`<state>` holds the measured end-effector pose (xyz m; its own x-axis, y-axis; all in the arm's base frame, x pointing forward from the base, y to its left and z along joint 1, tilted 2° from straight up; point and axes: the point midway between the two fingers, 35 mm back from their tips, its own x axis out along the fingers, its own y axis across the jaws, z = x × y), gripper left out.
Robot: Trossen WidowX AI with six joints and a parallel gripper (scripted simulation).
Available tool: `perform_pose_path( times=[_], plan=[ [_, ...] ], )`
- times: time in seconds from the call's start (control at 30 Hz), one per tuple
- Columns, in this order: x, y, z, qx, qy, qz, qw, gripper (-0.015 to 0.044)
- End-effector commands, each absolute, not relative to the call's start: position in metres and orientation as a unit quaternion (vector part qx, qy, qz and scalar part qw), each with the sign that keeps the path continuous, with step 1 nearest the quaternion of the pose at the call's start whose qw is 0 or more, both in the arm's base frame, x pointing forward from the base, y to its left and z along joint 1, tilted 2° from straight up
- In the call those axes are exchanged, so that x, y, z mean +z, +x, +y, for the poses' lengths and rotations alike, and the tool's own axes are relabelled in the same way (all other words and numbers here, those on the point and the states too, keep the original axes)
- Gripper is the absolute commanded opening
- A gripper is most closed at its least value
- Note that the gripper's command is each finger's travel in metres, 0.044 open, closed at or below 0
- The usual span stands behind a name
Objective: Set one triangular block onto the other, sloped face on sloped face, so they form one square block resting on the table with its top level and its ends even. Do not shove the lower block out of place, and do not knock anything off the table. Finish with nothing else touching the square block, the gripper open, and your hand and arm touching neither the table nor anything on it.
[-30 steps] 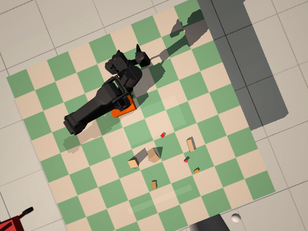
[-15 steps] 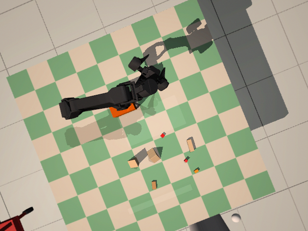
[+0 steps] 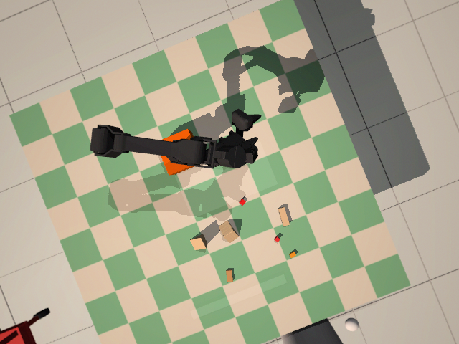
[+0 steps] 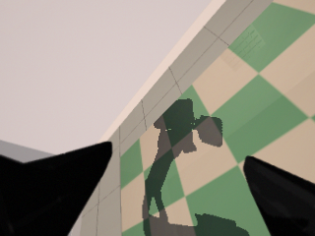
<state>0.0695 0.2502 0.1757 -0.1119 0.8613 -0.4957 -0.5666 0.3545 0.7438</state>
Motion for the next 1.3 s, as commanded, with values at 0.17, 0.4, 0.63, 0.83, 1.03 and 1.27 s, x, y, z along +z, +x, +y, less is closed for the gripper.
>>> perform_pose_path(
  times=[0.17,0.4,0.63,0.83,1.03,1.27],
  plan=[
    [0.127,0.172,0.212,0.195,0.454,0.575,0.652,0.044],
    [0.107,0.212,0.176,0.026,0.604,0.537,0.589,0.044],
    [0.086,0.244,0.132,-0.126,0.735,0.456,0.486,0.044],
    [0.069,0.262,0.089,-0.234,0.826,0.355,0.371,0.044],
    [0.053,0.272,0.044,-0.314,0.89,0.233,0.236,0.044],
    [0.035,0.271,-0.01,-0.368,0.925,0.072,0.063,0.044]
  ],
)
